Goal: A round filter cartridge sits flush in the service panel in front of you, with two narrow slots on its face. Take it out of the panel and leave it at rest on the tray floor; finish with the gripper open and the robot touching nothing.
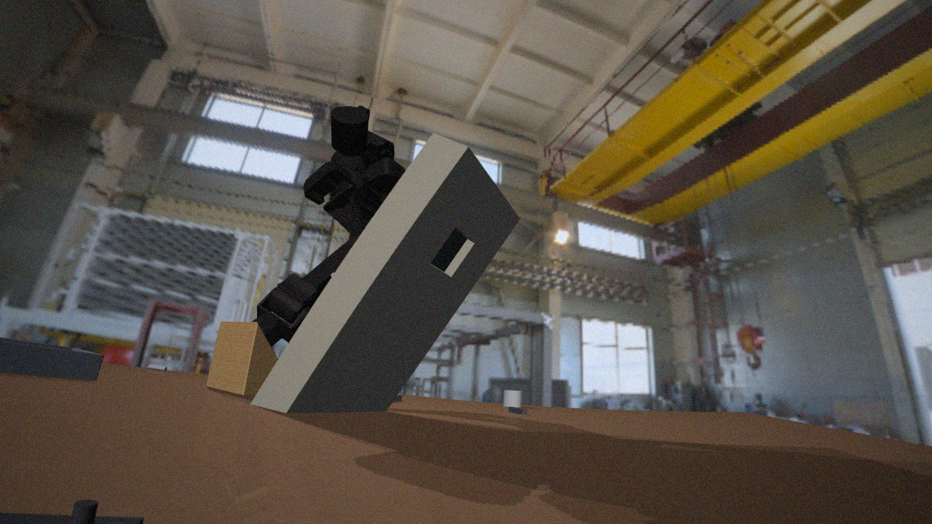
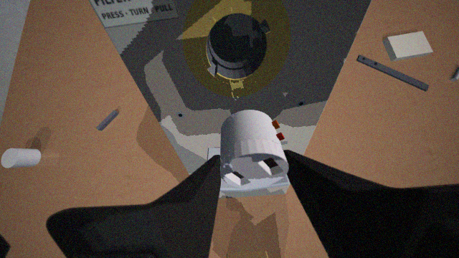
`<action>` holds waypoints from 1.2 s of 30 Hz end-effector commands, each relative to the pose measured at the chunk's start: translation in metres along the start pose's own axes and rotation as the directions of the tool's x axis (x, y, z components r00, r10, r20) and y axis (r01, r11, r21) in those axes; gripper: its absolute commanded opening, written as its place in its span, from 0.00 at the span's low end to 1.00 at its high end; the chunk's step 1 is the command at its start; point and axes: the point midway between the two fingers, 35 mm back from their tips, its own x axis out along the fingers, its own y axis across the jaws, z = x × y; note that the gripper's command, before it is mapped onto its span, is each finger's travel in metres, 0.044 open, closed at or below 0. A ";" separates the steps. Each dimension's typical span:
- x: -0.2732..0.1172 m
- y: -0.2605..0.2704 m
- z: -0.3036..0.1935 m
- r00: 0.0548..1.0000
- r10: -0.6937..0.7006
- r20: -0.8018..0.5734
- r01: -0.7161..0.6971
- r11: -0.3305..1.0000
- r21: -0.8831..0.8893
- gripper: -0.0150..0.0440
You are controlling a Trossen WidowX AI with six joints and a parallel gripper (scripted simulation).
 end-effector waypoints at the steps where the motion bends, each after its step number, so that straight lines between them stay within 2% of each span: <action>1: -0.026 -0.001 0.001 1.000 -0.006 0.003 0.006 1.000 -0.007 0.25; 8: -0.054 0.001 0.000 1.000 0.001 0.004 -0.001 1.000 -0.008 0.25; 29: -0.040 -0.090 0.001 1.000 -0.003 0.006 0.003 1.000 -0.012 0.25; 31: -0.040 -0.082 -0.001 1.000 -0.004 -0.004 0.005 1.000 0.024 0.25; 36: -0.048 -0.113 -0.016 0.995 -0.093 -0.043 0.099 0.978 0.185 0.25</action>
